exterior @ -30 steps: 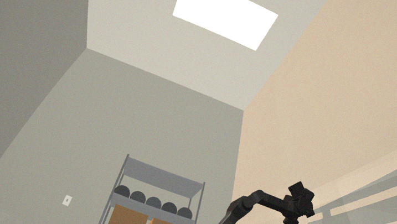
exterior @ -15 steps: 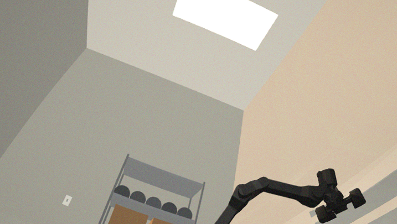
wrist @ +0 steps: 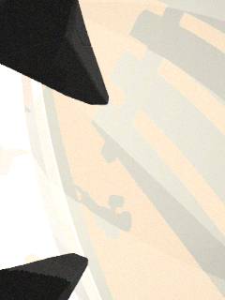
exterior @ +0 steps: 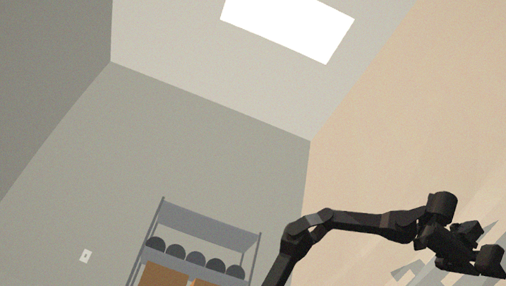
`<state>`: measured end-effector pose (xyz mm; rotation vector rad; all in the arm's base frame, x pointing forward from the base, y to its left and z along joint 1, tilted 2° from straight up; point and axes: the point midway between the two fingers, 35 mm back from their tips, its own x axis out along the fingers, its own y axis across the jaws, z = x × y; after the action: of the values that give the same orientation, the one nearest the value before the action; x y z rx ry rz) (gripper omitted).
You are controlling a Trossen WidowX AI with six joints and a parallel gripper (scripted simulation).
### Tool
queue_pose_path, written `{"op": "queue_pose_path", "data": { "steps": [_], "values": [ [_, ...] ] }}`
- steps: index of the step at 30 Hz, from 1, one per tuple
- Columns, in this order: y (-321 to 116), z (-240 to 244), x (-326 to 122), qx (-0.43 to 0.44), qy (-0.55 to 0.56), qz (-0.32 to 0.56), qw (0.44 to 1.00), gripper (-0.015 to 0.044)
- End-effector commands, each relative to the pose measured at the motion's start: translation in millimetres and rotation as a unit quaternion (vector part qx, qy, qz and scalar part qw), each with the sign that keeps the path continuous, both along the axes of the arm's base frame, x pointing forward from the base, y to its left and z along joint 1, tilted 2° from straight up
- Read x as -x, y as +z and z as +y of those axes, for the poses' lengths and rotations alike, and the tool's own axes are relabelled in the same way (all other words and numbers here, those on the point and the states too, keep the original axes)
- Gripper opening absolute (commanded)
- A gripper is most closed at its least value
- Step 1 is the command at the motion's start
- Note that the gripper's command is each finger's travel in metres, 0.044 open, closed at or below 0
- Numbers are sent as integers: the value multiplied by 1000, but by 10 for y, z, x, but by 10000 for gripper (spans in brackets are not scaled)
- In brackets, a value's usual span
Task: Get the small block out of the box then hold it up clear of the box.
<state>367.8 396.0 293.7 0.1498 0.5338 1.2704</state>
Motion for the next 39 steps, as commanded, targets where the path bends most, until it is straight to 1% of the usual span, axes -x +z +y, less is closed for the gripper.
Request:
{"op": "queue_pose_path", "data": {
  "steps": [1, 5, 8, 12, 16, 20, 24, 30, 31, 32, 33, 39],
  "values": [
    [-267, -460, -281, 30, -79, 86, 993, 400],
    [-559, -1065, -538, 55, -177, 186, 965, 400],
    [-774, -1547, -652, 68, -251, 260, 930, 400],
    [-1046, -2201, -690, 77, -347, 356, 864, 400],
    [-1291, -2832, -600, 76, -436, 444, 779, 400],
    [-1525, -3480, -360, 68, -523, 531, 664, 400],
    [-1710, -4040, 5, 52, -593, 605, 530, 400],
    [-1885, -4668, 726, 21, -661, 687, 302, 400],
    [-1897, -4726, 826, 17, -666, 695, 272, 400],
    [-1903, -4759, 887, 14, -668, 699, 254, 400],
    [-1905, -4769, 907, 13, -669, 700, 248, 400],
    [-1913, -4771, 907, 13, -669, 700, 248, 400]
  ]
}}
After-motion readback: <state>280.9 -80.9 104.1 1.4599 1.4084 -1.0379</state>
